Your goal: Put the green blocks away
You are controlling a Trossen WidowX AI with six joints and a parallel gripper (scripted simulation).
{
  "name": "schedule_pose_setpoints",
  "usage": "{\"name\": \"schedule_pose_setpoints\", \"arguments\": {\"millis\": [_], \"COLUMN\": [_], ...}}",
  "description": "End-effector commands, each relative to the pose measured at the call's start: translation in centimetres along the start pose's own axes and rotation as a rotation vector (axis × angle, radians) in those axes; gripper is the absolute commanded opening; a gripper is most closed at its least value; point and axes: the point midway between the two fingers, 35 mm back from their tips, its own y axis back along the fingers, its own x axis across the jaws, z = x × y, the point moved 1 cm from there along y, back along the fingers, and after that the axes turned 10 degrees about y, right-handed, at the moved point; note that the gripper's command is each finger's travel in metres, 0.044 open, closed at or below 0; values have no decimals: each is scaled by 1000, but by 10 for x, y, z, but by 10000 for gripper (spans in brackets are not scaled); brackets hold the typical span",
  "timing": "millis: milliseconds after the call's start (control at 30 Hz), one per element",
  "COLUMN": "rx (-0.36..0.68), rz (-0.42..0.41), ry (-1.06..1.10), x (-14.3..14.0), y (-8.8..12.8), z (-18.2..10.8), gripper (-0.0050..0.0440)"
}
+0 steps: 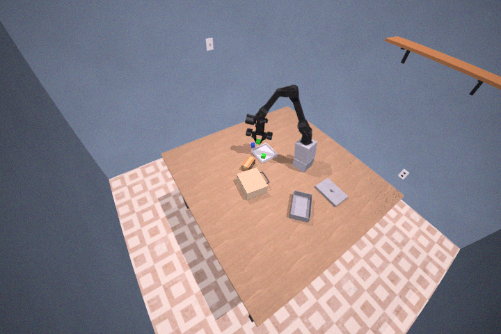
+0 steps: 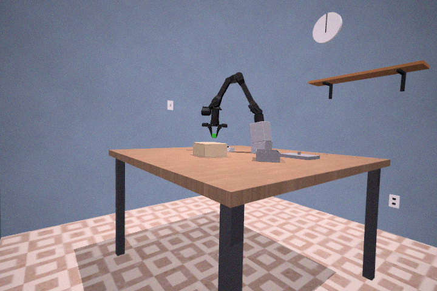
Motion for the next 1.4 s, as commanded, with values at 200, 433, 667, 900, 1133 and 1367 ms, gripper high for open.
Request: {"name": "schedule_pose_setpoints", "arguments": {"millis": [200,433,667,900,1133,1367], "rx": [11,11,11,11,11,11], "rz": [-25,-25,-25,-25,-25,-25], "ry": [-6,-6,-6,-6,-6,-6], "x": [-9,-9,-9,-9,-9,-9], "y": [-52,-52,-65,-77,-82,-89], "z": [-3,-3,-3,-3,-3,-3], "gripper": [0,0,0,0,0,0]}}
